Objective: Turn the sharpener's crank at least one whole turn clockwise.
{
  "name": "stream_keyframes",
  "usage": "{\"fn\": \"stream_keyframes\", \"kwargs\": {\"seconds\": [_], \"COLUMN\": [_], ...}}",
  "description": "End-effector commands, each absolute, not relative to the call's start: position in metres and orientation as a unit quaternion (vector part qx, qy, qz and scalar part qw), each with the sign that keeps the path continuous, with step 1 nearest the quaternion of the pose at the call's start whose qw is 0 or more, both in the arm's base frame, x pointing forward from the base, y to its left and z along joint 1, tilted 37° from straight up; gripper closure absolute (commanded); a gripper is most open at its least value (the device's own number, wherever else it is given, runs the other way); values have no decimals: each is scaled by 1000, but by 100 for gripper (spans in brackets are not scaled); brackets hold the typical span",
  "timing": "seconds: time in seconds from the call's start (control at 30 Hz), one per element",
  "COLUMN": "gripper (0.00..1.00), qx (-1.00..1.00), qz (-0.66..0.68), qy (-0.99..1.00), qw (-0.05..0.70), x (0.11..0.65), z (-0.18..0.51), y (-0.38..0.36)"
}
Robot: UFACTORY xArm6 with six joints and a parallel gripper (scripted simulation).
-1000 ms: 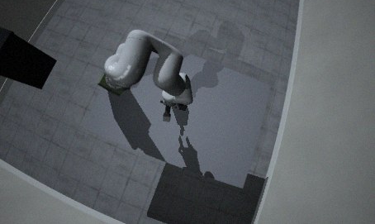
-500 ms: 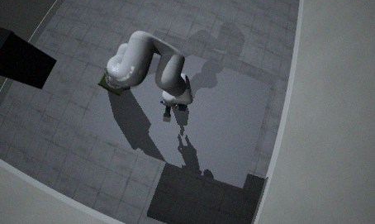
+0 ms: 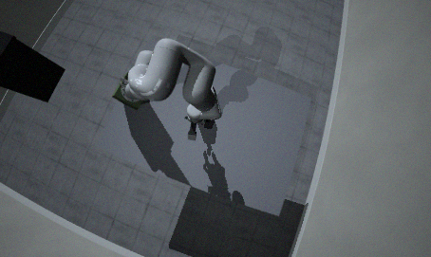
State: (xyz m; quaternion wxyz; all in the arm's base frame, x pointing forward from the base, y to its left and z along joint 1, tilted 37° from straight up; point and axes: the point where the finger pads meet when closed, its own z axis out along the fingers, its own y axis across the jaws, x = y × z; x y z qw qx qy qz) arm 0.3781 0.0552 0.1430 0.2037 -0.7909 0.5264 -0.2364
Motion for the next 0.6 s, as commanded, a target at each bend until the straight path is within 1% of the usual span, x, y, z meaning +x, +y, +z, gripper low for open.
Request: {"fn": "stream_keyframes", "kwargs": {"seconds": [0.0,0.57], "gripper": [46,46], "qx": [-789,-789], "qz": [-242,-243], "qy": [527,527], "qw": [203,202], "x": [382,387], "z": [139,133], "y": [56,56]}}
